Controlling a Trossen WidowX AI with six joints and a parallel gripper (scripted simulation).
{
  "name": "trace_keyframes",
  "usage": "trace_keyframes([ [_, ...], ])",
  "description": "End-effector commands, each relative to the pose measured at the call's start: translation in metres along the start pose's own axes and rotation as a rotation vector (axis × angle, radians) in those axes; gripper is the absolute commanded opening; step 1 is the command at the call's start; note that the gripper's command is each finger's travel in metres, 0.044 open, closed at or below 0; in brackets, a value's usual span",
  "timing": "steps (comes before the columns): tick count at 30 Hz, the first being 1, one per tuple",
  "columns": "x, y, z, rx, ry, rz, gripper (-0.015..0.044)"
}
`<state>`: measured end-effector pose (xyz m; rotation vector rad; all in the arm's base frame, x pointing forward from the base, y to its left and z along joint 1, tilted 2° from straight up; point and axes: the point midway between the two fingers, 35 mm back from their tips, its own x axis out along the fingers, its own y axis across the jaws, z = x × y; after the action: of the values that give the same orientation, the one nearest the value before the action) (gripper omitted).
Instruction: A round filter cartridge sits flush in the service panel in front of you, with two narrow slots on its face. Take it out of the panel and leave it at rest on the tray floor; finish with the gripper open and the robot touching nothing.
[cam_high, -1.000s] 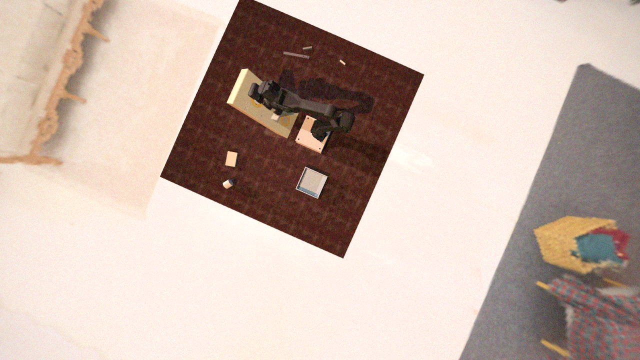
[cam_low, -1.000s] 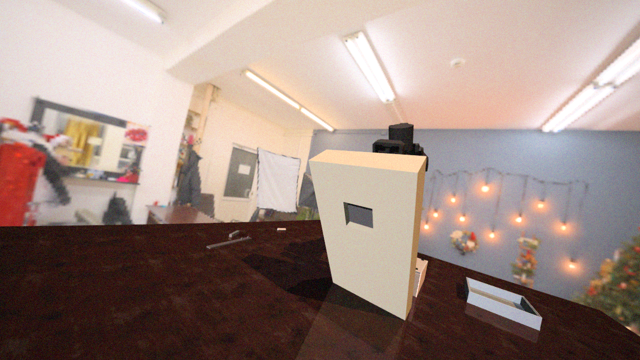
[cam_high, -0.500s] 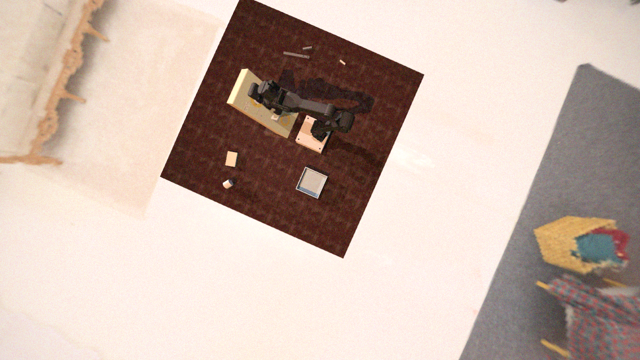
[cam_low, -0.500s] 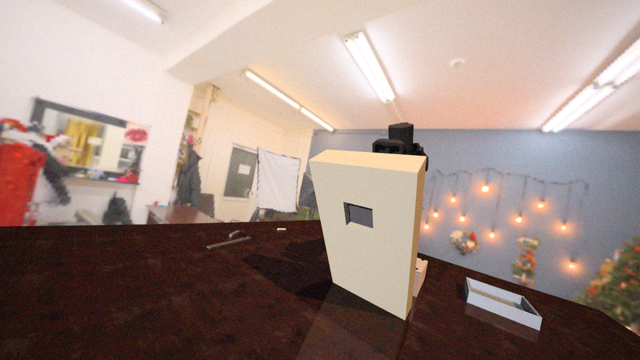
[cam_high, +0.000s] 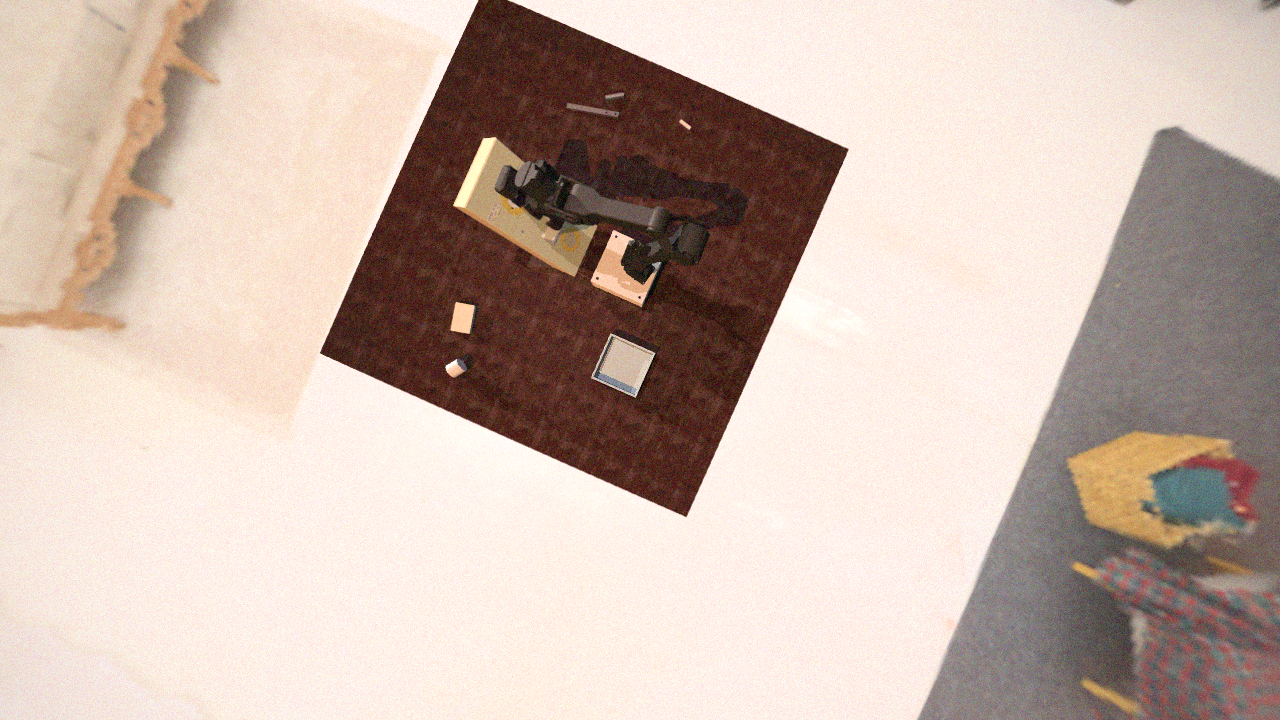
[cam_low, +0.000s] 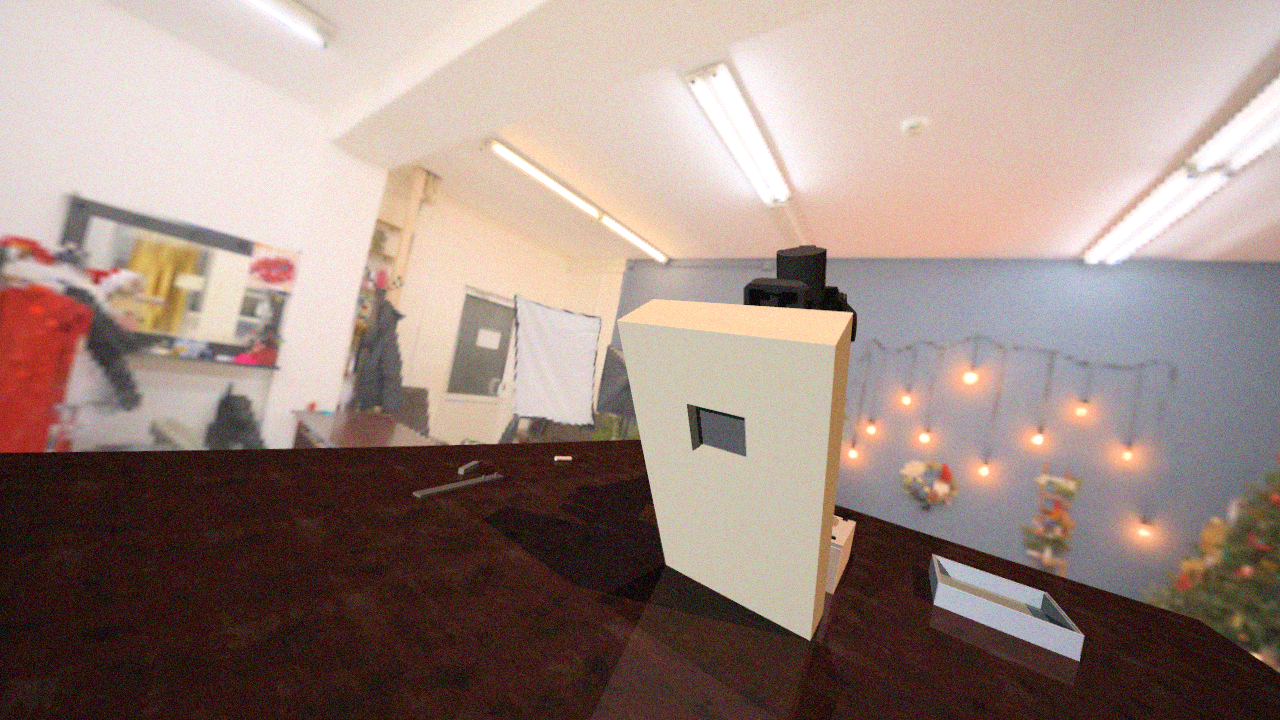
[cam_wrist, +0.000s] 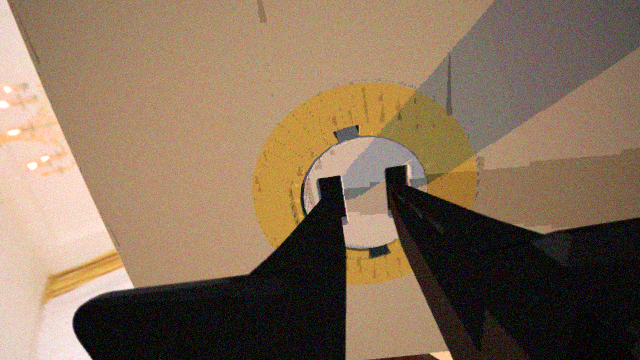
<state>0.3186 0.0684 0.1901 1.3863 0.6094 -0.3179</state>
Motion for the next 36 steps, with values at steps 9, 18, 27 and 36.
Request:
trace_keyframes([
  [9, 0.002, 0.0, 0.0, -0.007, 0.003, 0.001, 0.0088],
  [18, 0.008, 0.0, 0.0, -0.007, 0.003, 0.001, 0.0088],
  [27, 0.011, 0.0, 0.0, -0.007, 0.002, 0.001, 0.0088],
  [36, 0.014, 0.0, 0.0, -0.007, 0.002, 0.002, 0.0088],
])
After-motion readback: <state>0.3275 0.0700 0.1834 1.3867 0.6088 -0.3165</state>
